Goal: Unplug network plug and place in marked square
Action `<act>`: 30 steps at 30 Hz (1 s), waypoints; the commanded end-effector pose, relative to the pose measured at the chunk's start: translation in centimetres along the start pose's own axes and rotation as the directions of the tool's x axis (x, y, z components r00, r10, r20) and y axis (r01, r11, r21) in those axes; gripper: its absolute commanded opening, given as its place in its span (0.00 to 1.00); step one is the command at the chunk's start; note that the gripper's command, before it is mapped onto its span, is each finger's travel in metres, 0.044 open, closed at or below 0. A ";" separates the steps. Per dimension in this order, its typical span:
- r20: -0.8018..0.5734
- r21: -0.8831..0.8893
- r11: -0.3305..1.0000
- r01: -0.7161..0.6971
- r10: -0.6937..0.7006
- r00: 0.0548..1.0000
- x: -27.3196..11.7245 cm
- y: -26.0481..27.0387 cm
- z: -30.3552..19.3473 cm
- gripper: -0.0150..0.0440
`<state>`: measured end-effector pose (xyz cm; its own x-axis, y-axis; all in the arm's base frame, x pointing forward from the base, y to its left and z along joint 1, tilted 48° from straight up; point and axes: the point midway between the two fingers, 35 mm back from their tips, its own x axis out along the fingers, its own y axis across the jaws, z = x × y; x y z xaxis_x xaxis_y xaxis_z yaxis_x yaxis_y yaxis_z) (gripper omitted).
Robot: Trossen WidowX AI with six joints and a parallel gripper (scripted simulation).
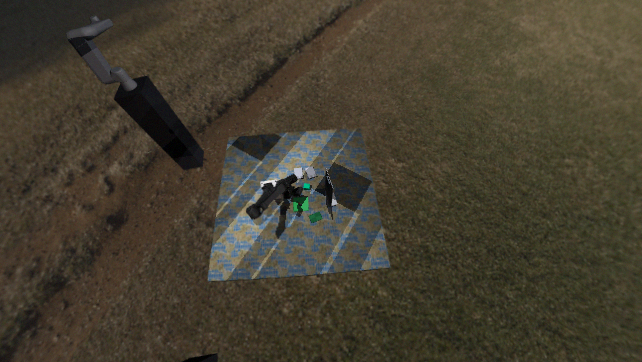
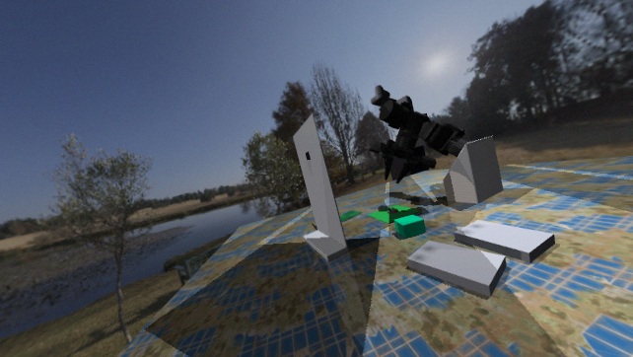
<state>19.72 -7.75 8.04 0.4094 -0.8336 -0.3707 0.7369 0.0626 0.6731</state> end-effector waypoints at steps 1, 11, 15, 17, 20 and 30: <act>0.002 0.006 1.000 -0.010 0.010 1.000 -0.4 0.4 0.2 0.52; 0.007 0.003 1.000 -0.025 0.025 1.000 -1.1 0.8 0.6 0.52; 0.009 0.002 0.999 -0.032 0.032 0.999 -1.4 1.0 0.8 0.52; 0.009 0.002 0.999 -0.036 0.035 0.999 -1.5 1.1 0.9 0.52; 0.006 -0.003 1.000 -0.027 0.027 1.000 -1.4 0.9 0.7 0.52; -0.028 0.019 0.999 -0.033 0.034 0.999 -3.4 2.1 0.3 0.52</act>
<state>19.57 -5.63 10.47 0.4399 -0.8231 -0.3590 0.7192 0.0835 0.6898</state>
